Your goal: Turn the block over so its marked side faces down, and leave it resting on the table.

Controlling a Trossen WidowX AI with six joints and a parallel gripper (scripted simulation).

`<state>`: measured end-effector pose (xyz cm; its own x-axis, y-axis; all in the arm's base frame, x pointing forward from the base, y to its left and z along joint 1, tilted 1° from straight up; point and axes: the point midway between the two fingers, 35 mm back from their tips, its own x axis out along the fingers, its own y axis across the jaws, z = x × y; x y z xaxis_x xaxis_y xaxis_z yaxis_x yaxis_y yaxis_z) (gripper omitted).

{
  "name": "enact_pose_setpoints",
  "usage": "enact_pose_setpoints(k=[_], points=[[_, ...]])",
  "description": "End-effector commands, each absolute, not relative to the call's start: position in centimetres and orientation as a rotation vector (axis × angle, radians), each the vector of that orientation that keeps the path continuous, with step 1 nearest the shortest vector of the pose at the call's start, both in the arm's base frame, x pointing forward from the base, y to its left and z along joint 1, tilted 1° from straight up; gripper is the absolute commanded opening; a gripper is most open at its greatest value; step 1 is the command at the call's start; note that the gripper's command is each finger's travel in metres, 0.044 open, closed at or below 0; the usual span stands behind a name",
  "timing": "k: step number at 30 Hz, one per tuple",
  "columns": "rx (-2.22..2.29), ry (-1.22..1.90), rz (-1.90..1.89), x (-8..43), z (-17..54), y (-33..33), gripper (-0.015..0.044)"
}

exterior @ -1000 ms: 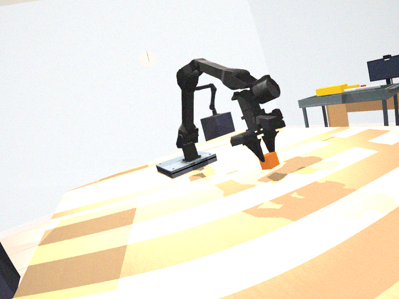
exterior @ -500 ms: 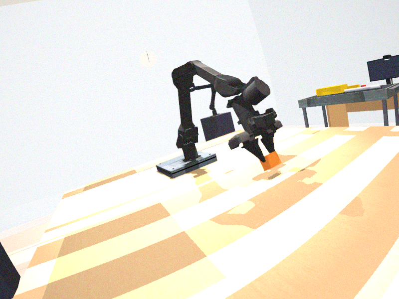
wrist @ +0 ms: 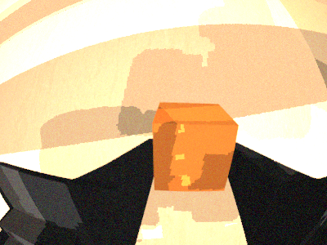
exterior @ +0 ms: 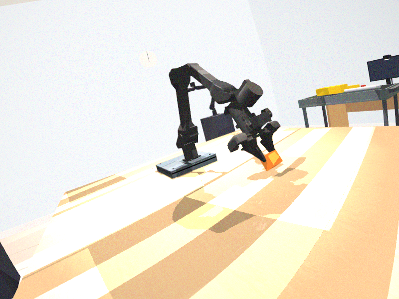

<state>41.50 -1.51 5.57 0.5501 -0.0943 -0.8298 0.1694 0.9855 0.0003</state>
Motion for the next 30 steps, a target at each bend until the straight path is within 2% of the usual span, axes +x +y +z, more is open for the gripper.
enact_pose_setpoints(k=[1,30], points=[[0.072,0.925,-0.160,41.6,4.5,-1.6,0.0000],[0.038,0.498,-0.171,40.7,2.5,-1.6,0.0000]])
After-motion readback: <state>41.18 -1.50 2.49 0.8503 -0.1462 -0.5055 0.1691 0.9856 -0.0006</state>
